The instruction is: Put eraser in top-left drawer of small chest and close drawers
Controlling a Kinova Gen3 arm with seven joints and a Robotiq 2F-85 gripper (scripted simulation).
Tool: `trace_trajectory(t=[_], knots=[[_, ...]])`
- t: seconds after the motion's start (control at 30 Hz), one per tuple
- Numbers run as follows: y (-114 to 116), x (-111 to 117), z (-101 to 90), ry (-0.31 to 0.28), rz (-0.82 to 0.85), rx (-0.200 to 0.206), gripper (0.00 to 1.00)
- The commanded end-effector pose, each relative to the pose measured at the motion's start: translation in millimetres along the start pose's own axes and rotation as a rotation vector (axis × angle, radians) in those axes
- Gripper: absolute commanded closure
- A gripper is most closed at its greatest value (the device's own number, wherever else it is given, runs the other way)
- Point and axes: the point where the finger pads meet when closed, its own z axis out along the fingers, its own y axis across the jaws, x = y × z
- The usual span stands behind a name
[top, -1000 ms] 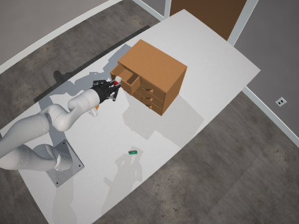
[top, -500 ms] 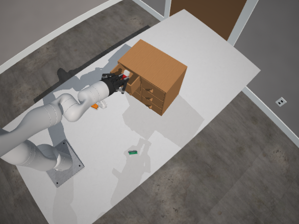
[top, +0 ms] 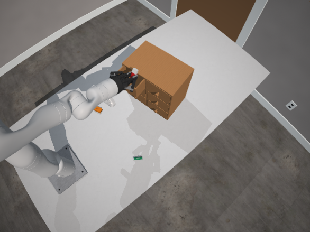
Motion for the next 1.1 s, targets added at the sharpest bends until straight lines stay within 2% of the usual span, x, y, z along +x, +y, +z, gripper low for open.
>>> trace_trajectory(t=[0.0,0.87,1.07], knots=[[1.3,0.0,4.2,0.007,-0.002,-0.004,0.81],[1.5,0.0,3.7,0.006,-0.002,-0.004,0.81],[1.5,0.0,3.7,0.006,-0.002,-0.004,0.69]])
